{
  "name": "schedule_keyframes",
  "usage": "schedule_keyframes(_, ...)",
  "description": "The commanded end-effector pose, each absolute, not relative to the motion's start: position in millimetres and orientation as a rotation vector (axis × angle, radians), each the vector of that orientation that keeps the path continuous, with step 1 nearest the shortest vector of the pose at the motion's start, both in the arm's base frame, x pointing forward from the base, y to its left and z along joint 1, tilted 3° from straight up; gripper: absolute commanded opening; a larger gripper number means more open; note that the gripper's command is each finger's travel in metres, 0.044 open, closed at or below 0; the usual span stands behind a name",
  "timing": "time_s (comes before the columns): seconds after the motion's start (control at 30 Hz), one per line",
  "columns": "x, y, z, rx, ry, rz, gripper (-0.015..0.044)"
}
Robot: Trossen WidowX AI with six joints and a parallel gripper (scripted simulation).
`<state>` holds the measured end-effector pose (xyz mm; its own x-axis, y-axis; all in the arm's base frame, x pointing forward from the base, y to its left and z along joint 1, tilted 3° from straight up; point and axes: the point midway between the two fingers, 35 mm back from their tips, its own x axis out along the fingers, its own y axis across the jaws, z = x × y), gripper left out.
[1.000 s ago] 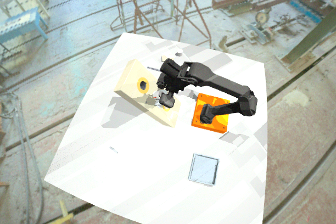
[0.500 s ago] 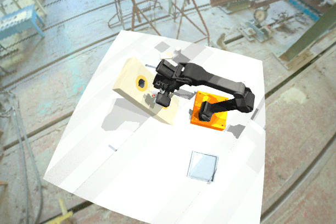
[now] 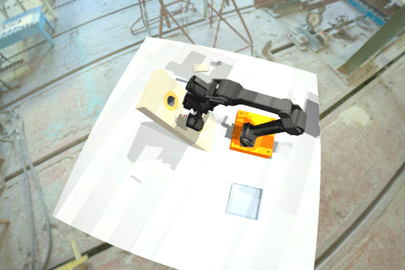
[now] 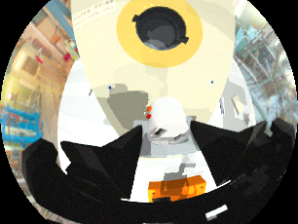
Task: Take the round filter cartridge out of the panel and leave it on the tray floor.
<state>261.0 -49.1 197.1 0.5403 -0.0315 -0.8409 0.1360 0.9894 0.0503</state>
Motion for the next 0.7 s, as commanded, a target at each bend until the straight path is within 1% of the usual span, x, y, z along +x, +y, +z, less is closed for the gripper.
schedule_keyframes(0.0,261,-49,198,0.114,0.994,-0.100,0.0246)
schedule_keyframes(0.3,261,-49,198,0.114,0.994,-0.100,0.0186)
schedule_keyframes(0.53,266,-50,205,0.114,0.994,-0.100,0.0002)
schedule_keyframes(0.67,273,-52,216,0.114,0.994,-0.100,0.0000)
